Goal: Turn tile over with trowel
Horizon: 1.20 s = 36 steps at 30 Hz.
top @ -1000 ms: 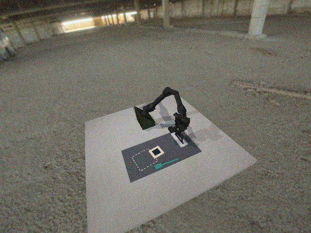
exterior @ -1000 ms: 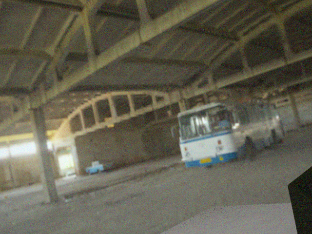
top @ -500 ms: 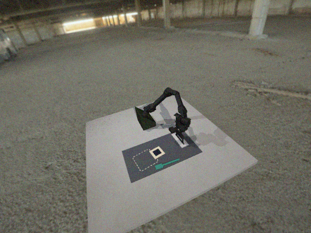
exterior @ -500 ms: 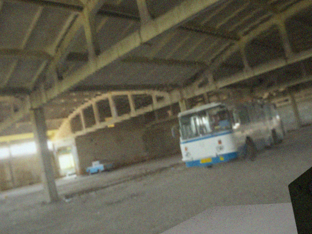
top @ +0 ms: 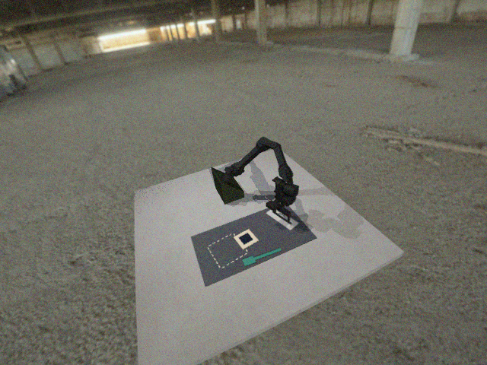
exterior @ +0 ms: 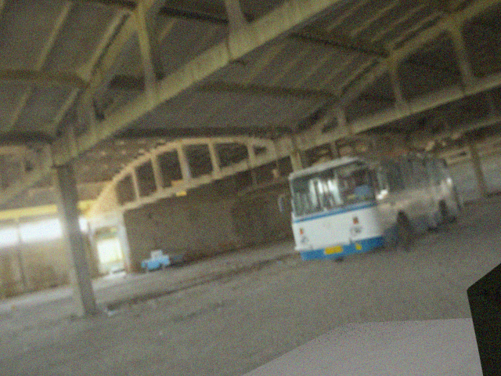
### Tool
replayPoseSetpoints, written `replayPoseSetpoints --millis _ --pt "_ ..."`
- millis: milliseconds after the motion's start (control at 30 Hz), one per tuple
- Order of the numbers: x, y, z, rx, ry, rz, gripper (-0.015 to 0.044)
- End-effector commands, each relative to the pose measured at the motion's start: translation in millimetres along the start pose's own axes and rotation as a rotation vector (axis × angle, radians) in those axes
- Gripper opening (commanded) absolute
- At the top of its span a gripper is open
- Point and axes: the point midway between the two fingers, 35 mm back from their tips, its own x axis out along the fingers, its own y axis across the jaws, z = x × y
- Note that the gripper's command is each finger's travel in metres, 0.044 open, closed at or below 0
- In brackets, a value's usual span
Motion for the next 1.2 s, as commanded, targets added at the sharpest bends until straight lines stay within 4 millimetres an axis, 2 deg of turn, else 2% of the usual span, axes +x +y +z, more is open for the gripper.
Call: replayPoseSetpoints --millis 0,833,1133,1167 --pt "1.3 1.1 -0.2 -0.13 0.001 0.002 0.013" --pt "1.3 1.1 -0.2 -0.858 0.0 0.003 0.013" --pt "1.3 1.1 -0.2 -0.877 0.0 0.003 0.013" --pt "1.3 1.1 -0.2 -0.877 0.0 0.003 0.0156"
